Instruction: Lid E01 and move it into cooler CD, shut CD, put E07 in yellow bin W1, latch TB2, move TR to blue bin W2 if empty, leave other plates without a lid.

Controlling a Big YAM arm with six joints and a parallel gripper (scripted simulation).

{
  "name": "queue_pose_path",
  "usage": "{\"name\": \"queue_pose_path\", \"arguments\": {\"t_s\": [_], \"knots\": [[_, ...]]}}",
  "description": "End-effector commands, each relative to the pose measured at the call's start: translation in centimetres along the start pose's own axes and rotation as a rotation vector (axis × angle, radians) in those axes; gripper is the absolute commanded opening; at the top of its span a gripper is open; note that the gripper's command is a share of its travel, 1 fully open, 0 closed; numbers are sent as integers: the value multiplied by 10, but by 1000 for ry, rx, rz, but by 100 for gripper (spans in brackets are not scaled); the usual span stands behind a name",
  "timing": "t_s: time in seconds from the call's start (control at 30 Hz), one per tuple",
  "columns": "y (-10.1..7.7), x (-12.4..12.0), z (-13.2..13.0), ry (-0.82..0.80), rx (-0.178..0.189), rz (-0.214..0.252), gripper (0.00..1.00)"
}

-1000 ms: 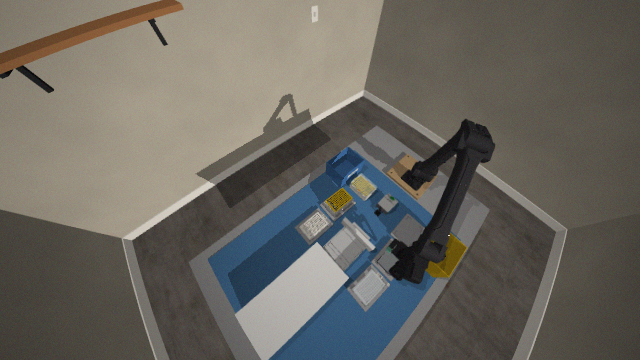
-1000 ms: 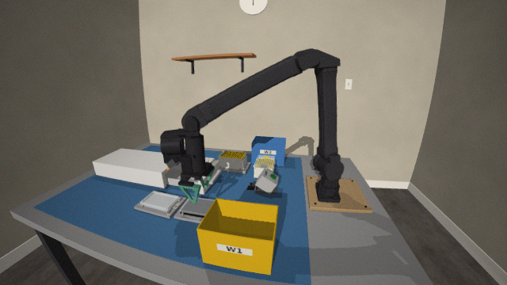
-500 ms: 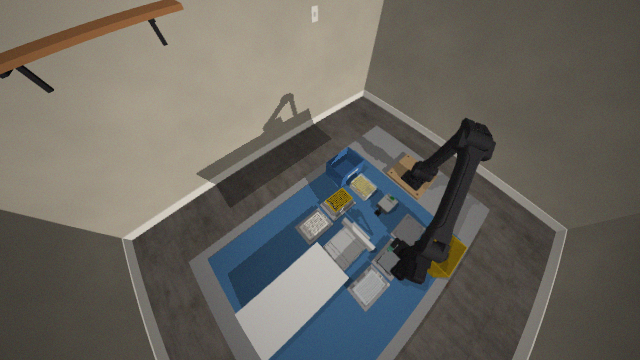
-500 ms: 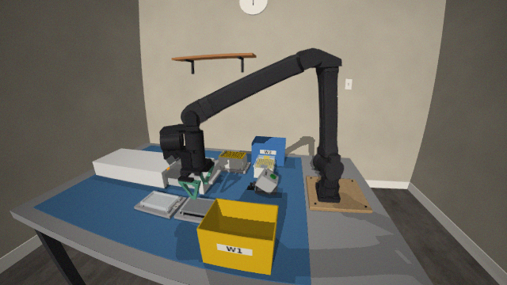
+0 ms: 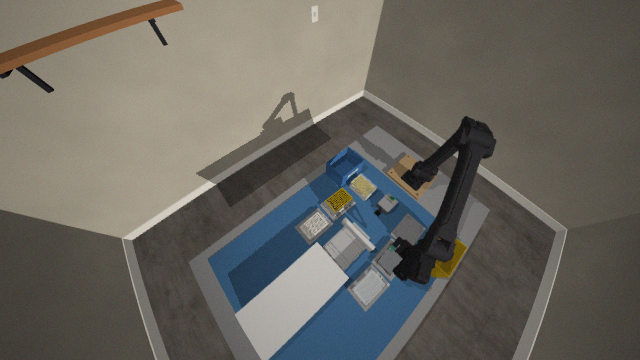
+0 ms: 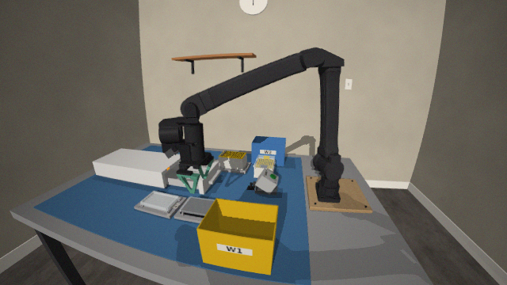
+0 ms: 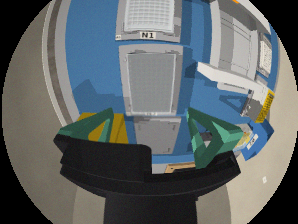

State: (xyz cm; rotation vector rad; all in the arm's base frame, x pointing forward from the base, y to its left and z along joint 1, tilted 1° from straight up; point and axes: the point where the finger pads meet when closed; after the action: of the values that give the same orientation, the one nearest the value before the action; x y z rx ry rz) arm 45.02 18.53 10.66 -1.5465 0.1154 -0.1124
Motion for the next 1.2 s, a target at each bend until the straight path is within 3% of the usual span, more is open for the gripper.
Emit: {"name": "queue_pose_path", "arguments": {"t_s": [0.0, 0.03, 0.13, 0.2, 0.4, 0.5, 0.6, 0.8, 0.83, 0.9, 1.17], "knots": [[-32, 20, 7, -3, 34, -60, 100], [-1, 3, -3, -1, -5, 9, 100], [-35, 19, 7, -3, 31, -55, 100], [-45, 19, 6, -3, 40, -69, 100], [-38, 12, 2, -4, 21, -36, 100], [-55, 19, 6, -5, 37, -65, 100], [-51, 16, 5, -5, 31, -54, 100], [-65, 18, 6, -5, 38, -66, 100], [-65, 17, 5, -5, 36, -63, 100], [-49, 8, 0, -5, 14, -25, 100], [-49, 11, 5, -1, 22, -38, 100]]}}
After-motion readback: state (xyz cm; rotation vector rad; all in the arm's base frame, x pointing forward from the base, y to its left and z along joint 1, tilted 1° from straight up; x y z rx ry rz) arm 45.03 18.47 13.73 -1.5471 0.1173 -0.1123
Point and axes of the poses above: the point where the finger pads meet when closed, its own y axis out along the fingers, its own z axis across the jaws, x = y × z, and after that the axes turned 10 degrees about y, right-handed
